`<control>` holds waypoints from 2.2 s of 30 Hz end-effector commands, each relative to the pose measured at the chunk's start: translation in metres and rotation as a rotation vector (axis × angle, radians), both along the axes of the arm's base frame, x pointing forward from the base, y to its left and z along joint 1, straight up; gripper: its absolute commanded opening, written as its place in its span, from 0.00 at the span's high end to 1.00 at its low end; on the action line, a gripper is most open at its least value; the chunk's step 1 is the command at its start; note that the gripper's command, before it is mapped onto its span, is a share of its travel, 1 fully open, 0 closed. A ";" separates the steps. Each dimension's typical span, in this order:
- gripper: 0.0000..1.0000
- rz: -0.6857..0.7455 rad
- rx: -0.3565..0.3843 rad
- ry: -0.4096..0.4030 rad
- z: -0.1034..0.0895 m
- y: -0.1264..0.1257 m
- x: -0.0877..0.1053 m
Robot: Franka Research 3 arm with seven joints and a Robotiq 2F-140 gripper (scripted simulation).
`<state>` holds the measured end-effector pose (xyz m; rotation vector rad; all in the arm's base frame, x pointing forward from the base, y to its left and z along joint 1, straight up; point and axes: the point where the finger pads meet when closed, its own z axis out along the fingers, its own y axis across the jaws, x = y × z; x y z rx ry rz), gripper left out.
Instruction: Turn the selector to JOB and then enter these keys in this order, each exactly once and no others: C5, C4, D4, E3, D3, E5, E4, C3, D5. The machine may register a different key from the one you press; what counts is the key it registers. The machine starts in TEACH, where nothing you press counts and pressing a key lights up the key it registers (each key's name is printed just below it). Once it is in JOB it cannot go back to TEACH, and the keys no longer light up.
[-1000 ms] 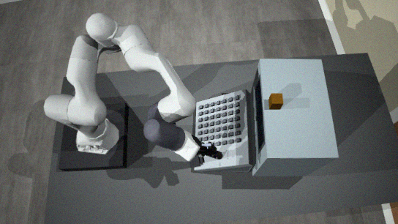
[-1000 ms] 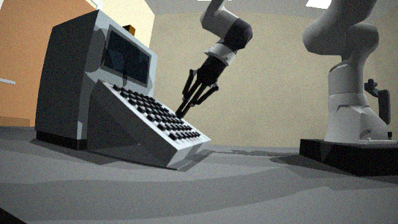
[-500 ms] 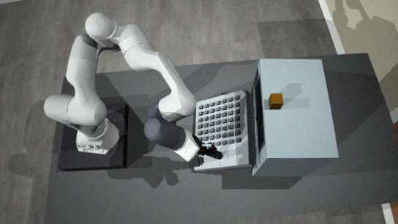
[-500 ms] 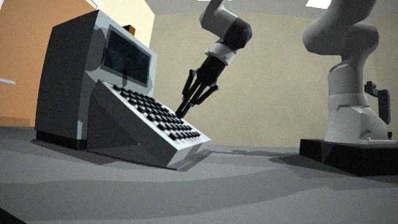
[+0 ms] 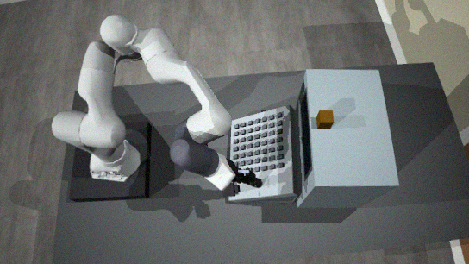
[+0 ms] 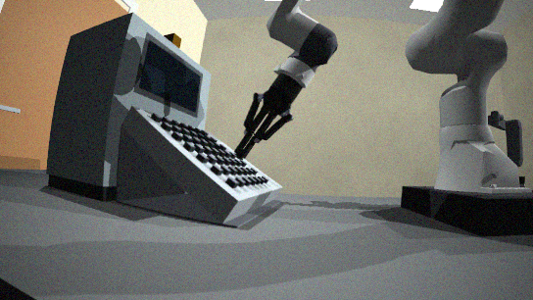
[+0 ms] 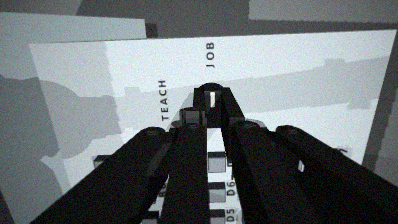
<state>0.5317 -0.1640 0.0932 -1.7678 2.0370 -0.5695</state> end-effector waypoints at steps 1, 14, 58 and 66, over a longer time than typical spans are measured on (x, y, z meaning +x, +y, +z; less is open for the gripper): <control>0.90 -0.028 0.014 -0.001 0.000 -0.001 0.000; 0.90 -0.028 0.014 -0.001 0.000 -0.001 0.000; 0.60 -0.028 0.013 -0.001 0.002 -0.001 -0.001; 0.60 -0.028 0.014 -0.001 0.015 0.000 -0.010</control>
